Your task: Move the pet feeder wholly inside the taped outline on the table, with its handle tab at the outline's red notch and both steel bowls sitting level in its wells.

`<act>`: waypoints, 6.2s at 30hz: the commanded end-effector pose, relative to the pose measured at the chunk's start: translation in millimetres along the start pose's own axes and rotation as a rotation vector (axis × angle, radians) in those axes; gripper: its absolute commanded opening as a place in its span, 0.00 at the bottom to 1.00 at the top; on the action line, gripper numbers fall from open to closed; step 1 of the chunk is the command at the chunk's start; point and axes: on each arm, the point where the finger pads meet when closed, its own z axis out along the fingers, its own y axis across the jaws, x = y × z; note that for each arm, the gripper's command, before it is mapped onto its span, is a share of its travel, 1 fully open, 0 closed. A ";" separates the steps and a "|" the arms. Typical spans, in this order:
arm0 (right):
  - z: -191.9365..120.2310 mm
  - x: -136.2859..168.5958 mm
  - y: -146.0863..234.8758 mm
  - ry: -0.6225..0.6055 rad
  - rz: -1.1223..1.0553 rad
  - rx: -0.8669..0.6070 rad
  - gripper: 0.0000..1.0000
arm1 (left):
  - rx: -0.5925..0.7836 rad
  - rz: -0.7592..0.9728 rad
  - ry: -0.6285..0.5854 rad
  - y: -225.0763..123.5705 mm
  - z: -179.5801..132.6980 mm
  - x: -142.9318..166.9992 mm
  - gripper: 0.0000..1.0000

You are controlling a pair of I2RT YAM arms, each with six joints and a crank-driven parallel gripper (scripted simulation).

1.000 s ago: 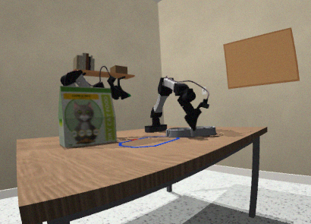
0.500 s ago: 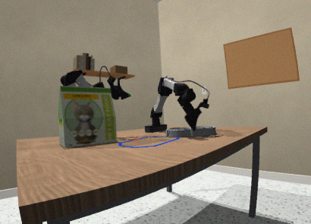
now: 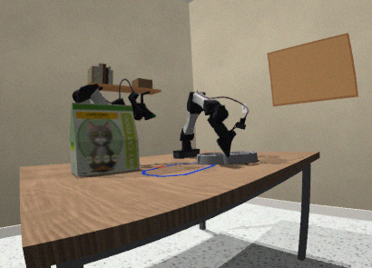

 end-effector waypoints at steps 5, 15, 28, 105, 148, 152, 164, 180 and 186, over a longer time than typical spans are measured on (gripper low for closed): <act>-2.7 7.2 -6.4 0.034 -0.006 0.040 1.00 | 0.119 0.108 -0.001 -21.3 -28.1 17.7 0.10; -2.6 6.8 -5.5 0.031 -0.006 0.035 1.00 | 0.079 0.119 0.014 -14.1 -15.9 27.7 0.10; -1.7 3.0 -4.8 0.024 0.005 0.034 1.00 | 0.158 0.158 -0.006 -27.7 -32.8 23.9 0.10; -1.7 3.0 -4.8 0.024 0.005 0.034 1.00 | 0.743 1.121 -0.009 -64.9 -128.6 194.0 0.10; -1.7 3.0 -4.8 0.024 0.005 0.034 1.00 | 0.982 1.536 0.017 -66.9 -148.5 246.6 0.10; -1.7 3.0 -4.8 0.024 0.005 0.034 1.00 | 0.982 1.536 0.017 -66.8 -148.4 246.7 0.10; -1.7 3.0 -4.8 0.024 0.005 0.034 1.00 | 1.008 1.585 0.017 -65.2 -149.7 249.4 0.10; -1.7 3.0 -4.8 0.024 0.005 0.034 1.00 | 1.123 1.752 0.003 -69.8 -161.0 264.6 0.10; -1.7 3.0 -4.8 0.024 0.005 0.034 1.00 | 1.122 1.752 0.005 -69.3 -160.6 264.9 0.10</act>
